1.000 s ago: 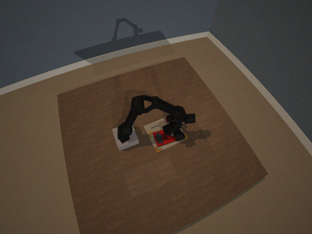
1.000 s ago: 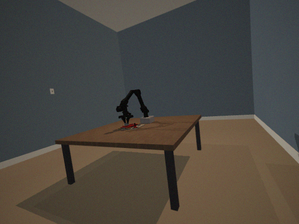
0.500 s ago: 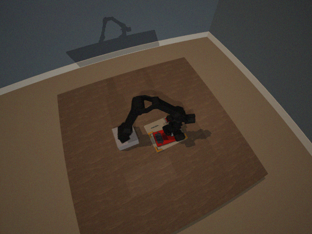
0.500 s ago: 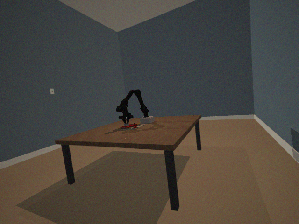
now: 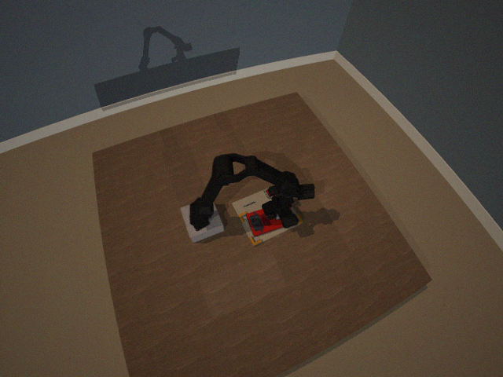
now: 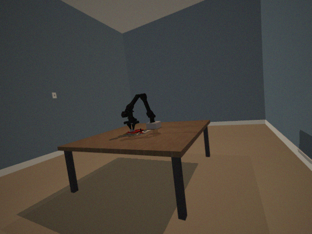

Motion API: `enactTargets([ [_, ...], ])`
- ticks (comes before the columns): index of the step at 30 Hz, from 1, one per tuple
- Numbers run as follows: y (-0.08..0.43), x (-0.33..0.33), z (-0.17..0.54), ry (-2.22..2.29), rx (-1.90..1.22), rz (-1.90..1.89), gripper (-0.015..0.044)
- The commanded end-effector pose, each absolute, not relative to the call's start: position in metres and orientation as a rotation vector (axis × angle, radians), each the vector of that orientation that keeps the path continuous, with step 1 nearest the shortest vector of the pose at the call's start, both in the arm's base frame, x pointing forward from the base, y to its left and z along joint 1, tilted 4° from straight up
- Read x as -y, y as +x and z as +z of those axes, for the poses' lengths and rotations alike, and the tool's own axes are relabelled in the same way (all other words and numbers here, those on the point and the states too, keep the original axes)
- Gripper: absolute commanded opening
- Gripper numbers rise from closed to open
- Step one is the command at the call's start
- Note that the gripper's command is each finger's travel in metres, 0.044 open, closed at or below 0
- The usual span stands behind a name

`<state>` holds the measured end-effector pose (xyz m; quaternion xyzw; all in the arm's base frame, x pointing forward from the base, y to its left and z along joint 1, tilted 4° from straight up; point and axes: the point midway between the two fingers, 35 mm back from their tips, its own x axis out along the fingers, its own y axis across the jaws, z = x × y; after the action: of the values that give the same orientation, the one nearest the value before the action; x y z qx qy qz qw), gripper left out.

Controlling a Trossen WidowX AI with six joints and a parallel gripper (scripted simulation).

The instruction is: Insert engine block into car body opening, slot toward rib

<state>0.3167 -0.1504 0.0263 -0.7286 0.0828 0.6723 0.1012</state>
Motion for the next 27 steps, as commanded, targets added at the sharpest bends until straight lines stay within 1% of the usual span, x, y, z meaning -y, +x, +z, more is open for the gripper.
enactTargets([
  [1,0.316,0.1494,0.0239,-2.149,-0.238,1.988,0.0158],
  [26,0.3164,0.1492,0.0186,-2.15,-0.237,1.988,0.0158],
  [27,0.3171,0.1502,0.0208,-2.153,-0.244,1.987,0.0185],
])
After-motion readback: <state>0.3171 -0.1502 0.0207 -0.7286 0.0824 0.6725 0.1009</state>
